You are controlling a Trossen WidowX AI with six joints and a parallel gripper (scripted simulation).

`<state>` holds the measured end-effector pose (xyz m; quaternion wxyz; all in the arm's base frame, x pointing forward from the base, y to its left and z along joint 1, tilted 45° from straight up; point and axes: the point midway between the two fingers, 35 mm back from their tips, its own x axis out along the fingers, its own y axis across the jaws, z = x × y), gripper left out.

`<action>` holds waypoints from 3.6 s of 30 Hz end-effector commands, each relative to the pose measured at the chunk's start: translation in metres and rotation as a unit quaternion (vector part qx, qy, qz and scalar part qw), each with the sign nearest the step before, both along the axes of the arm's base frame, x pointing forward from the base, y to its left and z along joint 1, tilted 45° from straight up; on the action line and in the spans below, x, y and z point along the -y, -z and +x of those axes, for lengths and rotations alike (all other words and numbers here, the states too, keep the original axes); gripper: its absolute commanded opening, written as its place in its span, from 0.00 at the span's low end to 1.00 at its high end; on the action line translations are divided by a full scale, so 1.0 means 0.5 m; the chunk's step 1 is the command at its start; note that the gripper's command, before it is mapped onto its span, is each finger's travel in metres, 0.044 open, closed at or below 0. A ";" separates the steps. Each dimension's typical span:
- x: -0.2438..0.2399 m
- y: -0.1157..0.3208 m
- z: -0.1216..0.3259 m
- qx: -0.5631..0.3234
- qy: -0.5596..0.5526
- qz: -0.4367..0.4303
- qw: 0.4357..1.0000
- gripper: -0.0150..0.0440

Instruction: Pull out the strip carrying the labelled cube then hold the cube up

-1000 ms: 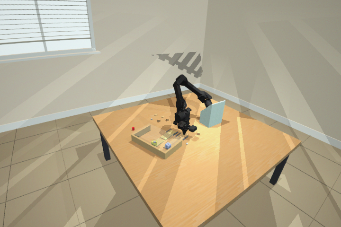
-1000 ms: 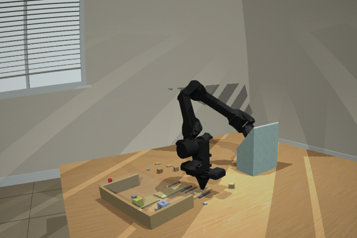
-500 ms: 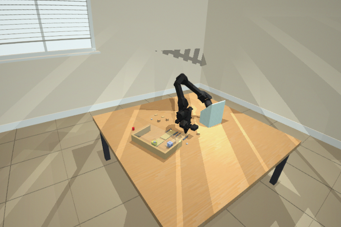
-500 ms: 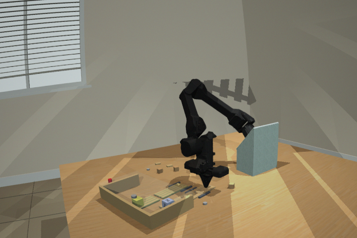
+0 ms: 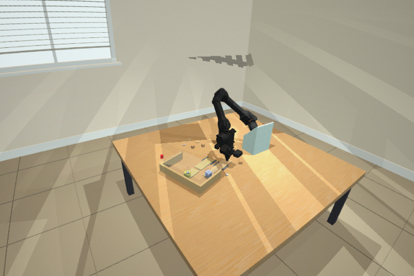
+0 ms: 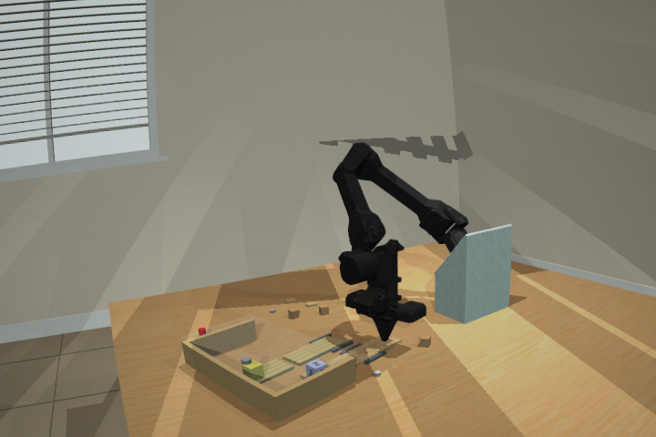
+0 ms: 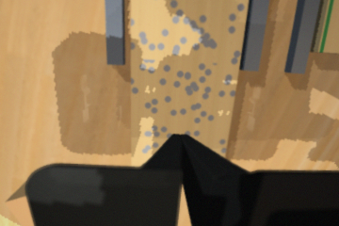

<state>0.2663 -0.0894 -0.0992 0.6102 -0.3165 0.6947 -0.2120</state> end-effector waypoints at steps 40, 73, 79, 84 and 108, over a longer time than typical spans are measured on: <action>0.018 -0.020 -0.139 -0.013 0.003 -0.002 1.000 0.25; 0.023 -0.031 -0.194 -0.013 0.003 -0.002 1.000 0.25; 0.023 -0.031 -0.194 -0.013 0.003 -0.002 1.000 0.25; 0.023 -0.031 -0.194 -0.013 0.003 -0.002 1.000 0.25; -0.043 -0.085 -0.146 0.002 0.018 -0.003 1.000 0.39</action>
